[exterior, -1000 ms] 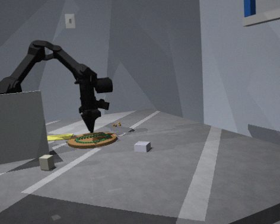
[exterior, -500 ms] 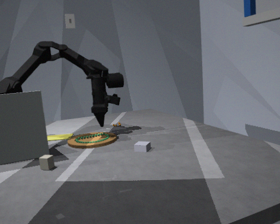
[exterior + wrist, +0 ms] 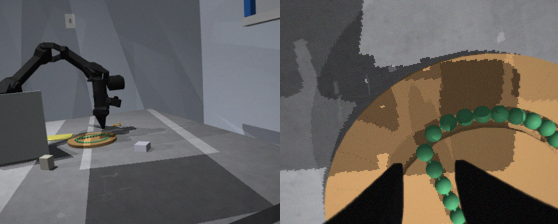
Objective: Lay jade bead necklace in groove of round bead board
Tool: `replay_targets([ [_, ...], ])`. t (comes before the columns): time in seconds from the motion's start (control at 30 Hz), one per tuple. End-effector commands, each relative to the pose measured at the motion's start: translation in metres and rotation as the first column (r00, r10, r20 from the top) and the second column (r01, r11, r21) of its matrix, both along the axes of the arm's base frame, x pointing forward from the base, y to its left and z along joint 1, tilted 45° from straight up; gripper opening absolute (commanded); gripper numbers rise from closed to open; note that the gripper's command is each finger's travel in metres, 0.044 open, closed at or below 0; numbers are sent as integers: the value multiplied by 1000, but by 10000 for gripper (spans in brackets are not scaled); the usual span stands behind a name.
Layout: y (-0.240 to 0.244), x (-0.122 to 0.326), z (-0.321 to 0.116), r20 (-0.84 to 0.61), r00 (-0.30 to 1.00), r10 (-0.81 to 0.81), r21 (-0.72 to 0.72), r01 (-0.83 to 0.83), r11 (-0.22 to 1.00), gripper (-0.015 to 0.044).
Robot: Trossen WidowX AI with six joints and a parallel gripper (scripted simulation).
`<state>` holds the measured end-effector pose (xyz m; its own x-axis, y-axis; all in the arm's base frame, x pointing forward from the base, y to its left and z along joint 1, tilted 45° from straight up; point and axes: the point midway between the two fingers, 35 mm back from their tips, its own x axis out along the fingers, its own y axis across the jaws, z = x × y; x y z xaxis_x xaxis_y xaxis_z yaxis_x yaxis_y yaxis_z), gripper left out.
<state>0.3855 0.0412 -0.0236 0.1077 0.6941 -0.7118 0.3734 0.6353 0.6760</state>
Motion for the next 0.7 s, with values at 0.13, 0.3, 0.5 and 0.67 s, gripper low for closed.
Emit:
replay_targets([
  [0.13, 11, 0, -11, -12, 1000, -3, 6, 3, 1000, 120],
  [0.3, 17, 1, -16, -14, 1000, -4, 8, 4, 1000, 120],
  [0.5, 20, 1, -19, -14, 1000, -4, 9, 4, 1000, 120],
  [0.67, 18, 2, -17, -6, 1000, 0, 1, 0, 1000, 67],
])
